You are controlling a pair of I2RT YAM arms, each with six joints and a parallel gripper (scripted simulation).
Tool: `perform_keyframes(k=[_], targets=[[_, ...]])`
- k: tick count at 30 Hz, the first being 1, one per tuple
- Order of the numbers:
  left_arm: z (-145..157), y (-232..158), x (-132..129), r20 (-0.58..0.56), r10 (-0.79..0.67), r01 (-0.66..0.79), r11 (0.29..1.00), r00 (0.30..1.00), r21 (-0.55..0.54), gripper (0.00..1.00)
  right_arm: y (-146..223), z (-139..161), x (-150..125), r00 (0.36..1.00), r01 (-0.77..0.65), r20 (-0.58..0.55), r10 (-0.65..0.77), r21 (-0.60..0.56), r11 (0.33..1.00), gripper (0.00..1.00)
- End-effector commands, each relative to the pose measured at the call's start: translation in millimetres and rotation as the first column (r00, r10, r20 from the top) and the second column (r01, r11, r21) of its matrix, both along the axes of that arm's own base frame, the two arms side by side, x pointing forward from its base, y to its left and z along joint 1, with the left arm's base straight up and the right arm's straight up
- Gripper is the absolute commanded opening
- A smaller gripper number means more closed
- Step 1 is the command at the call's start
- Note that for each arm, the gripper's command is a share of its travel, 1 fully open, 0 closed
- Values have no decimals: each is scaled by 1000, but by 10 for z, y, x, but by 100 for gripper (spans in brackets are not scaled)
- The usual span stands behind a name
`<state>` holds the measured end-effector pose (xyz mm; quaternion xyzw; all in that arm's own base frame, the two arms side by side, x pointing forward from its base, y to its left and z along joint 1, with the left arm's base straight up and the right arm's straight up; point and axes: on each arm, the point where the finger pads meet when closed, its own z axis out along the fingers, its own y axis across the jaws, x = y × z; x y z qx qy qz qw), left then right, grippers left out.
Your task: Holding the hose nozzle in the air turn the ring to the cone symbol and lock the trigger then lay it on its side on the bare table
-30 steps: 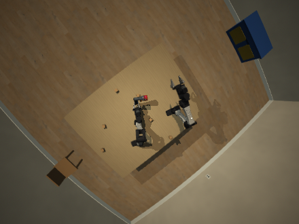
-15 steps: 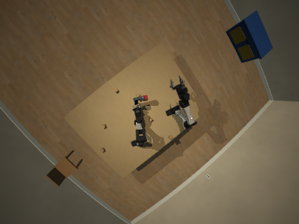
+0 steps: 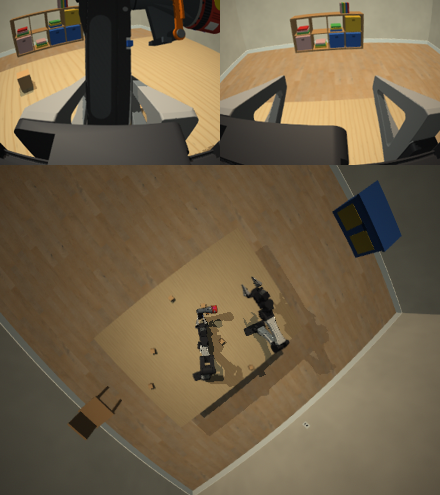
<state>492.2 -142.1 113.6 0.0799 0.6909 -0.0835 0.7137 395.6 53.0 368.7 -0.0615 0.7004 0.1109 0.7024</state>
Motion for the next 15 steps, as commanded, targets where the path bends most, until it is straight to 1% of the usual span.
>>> perform_keyframes(k=[1, 8, 10, 15], targets=[[583, -5, 43, 156, 1, 7, 998, 988, -55, 36, 306, -156, 79, 990, -143, 14, 142, 52, 988, 87], [583, -5, 43, 156, 1, 7, 998, 988, -55, 36, 703, -489, 35, 945, -326, -2, 328, 110, 939, 87], [583, -5, 43, 156, 1, 7, 998, 988, -55, 36, 703, -489, 35, 945, -326, -2, 328, 110, 939, 87], [583, -5, 43, 156, 1, 7, 998, 988, -55, 36, 971, -751, -68, 890, -448, -19, 456, 153, 881, 87]])
